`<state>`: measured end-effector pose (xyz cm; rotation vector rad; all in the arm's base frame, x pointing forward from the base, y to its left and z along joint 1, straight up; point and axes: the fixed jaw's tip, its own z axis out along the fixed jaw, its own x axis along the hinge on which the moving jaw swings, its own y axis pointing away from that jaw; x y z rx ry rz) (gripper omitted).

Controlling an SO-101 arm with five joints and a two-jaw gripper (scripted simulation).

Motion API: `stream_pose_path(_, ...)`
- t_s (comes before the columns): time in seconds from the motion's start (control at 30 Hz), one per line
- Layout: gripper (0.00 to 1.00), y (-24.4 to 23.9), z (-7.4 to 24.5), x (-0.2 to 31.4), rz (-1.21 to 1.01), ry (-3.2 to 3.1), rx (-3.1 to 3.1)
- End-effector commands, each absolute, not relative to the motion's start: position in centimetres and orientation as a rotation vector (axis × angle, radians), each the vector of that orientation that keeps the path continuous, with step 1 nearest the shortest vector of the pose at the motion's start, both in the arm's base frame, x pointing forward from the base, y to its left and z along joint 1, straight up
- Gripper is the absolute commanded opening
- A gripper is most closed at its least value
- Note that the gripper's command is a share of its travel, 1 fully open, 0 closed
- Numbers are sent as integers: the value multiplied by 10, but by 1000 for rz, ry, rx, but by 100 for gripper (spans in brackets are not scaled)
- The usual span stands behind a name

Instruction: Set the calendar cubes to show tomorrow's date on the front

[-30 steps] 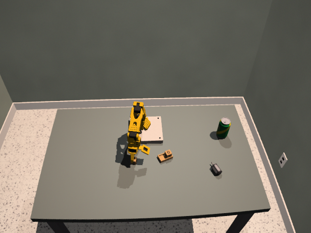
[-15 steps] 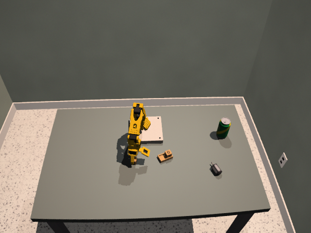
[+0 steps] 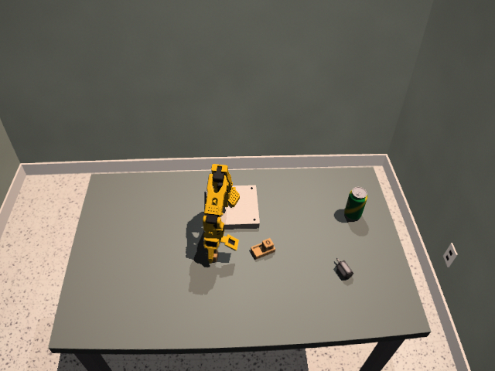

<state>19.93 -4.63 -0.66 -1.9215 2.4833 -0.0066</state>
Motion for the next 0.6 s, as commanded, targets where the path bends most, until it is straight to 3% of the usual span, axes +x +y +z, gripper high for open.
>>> stream_pose_path(0.0, 35, -47, -11, 195, 22, 2496, -1926)
stream_pose_path(0.57, 29, -48, -11, 199, 22, 2496, -1926)
